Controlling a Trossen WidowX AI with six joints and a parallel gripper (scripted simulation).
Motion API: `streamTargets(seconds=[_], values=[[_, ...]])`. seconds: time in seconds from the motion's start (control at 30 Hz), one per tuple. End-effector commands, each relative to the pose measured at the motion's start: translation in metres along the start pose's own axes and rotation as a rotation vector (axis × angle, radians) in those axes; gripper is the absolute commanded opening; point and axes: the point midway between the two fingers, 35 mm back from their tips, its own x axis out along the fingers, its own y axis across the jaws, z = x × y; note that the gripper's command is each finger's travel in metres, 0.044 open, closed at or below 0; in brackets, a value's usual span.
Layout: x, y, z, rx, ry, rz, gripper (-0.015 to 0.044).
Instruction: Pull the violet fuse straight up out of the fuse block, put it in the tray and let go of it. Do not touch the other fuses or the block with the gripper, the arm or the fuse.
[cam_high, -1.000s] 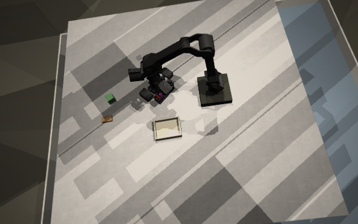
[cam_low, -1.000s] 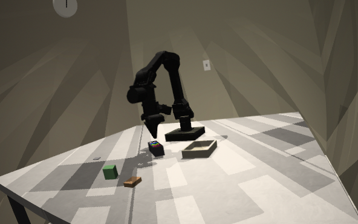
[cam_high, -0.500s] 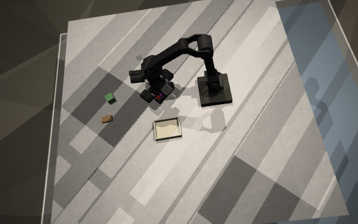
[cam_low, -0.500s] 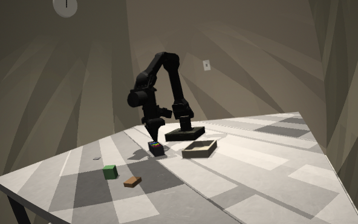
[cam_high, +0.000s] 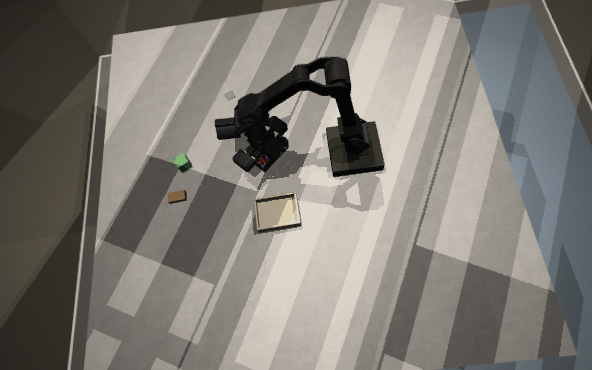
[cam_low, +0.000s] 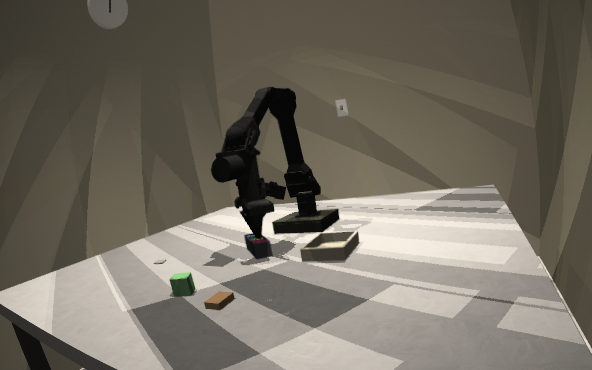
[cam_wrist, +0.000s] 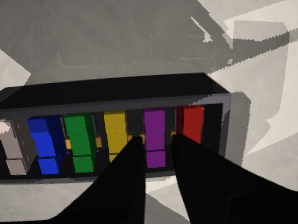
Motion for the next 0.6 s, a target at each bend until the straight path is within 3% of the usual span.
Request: streamTargets(seconds=[0.0, 0.57], values=[[0.001, 0.000, -0.001, -0.005, 0.005, 0.003, 0.0062], [0.011, 0.000, -0.001, -0.005, 0.005, 0.003, 0.0062]])
